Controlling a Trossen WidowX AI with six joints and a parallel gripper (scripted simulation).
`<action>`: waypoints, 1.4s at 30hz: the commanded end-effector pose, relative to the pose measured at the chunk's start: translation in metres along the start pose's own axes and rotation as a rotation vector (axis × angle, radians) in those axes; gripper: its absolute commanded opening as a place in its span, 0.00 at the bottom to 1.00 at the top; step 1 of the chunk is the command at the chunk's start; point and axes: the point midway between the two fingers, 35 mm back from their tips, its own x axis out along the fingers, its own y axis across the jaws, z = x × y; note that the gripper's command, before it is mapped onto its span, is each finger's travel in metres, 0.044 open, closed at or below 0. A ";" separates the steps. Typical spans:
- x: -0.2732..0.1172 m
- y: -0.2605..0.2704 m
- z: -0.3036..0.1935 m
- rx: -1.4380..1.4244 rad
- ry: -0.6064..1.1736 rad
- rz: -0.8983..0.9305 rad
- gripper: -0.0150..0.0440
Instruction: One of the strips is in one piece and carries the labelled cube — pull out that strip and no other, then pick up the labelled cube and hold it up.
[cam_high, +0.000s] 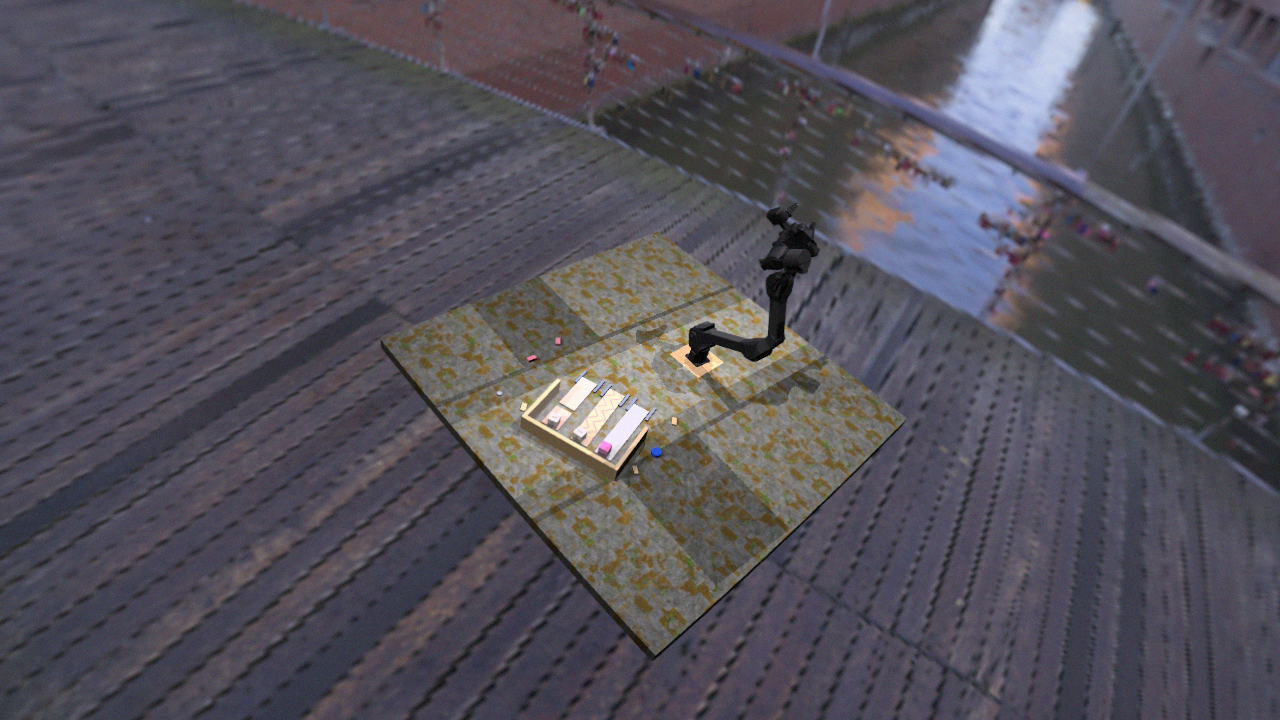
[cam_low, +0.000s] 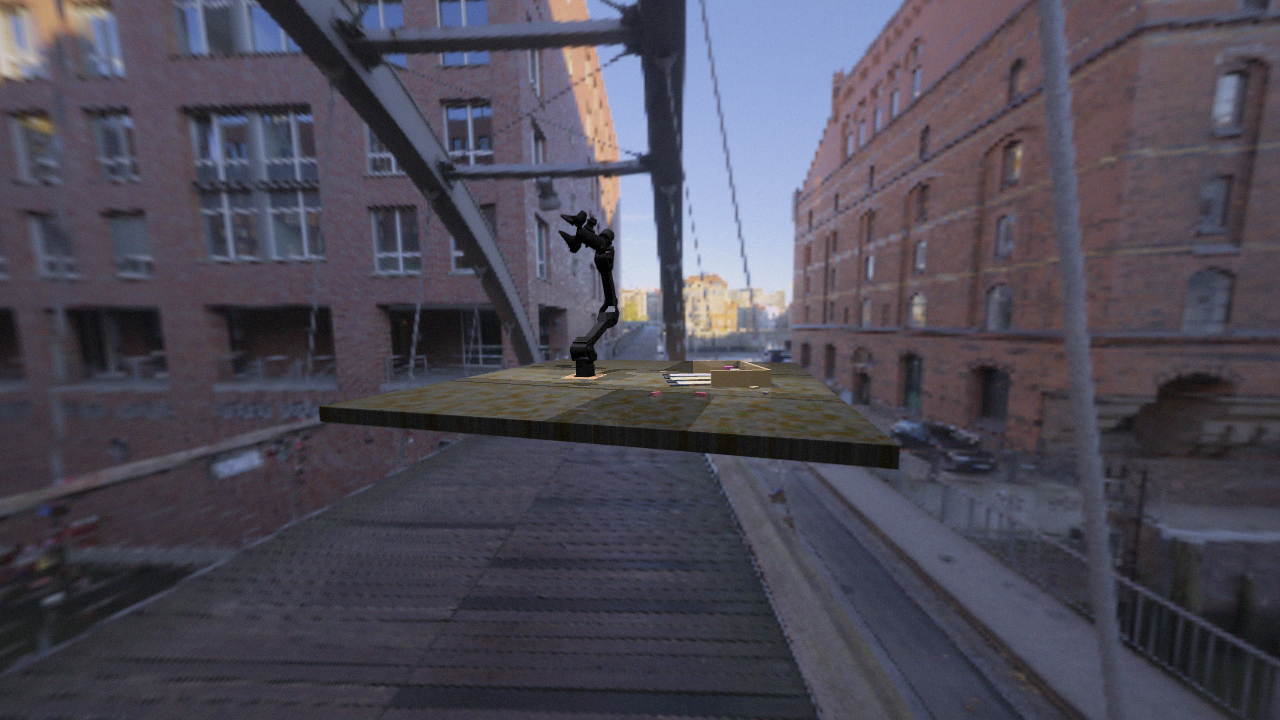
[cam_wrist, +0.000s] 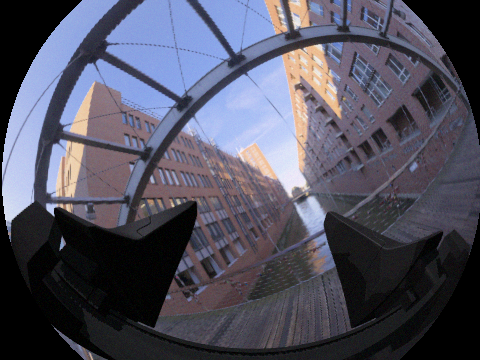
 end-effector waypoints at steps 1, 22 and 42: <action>0.020 0.047 -0.051 -0.018 0.123 0.200 0.93; -0.111 0.232 -0.237 -0.018 0.657 1.151 0.93; -0.382 0.208 -0.274 -0.063 1.066 2.058 0.93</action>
